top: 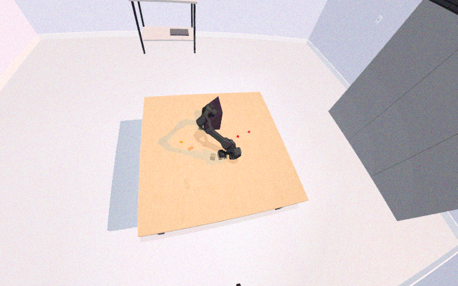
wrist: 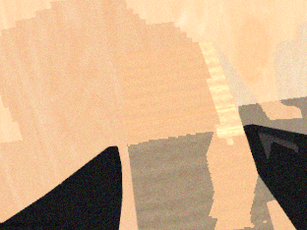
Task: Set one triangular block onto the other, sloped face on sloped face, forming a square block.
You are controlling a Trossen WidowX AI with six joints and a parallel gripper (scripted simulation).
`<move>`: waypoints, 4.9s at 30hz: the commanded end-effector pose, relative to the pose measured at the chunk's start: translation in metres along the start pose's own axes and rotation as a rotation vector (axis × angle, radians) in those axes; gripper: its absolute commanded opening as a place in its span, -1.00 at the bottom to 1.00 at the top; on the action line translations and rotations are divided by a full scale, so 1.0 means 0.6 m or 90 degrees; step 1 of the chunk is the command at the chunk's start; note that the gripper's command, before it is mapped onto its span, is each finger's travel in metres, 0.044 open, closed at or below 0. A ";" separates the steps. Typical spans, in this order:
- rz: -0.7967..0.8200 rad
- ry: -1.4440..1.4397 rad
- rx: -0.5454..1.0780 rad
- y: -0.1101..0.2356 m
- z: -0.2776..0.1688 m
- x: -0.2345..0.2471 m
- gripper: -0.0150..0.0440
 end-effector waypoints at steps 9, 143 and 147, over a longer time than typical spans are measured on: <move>-0.003 0.005 0.003 -0.003 -0.004 0.001 -0.14; 0.000 1.070 0.001 0.003 -0.004 0.005 0.49; 0.000 1.070 0.001 0.003 -0.004 0.005 0.84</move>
Point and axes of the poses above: the point midway between the two fingers, 35 mm back from their tips, its own y axis back along the fingers, its own x axis across the jaws, z = x × y, the point moved 5 cm from there along y, back along the fingers, and after that the axes turned 9 degrees about y, right-handed, at the moved point
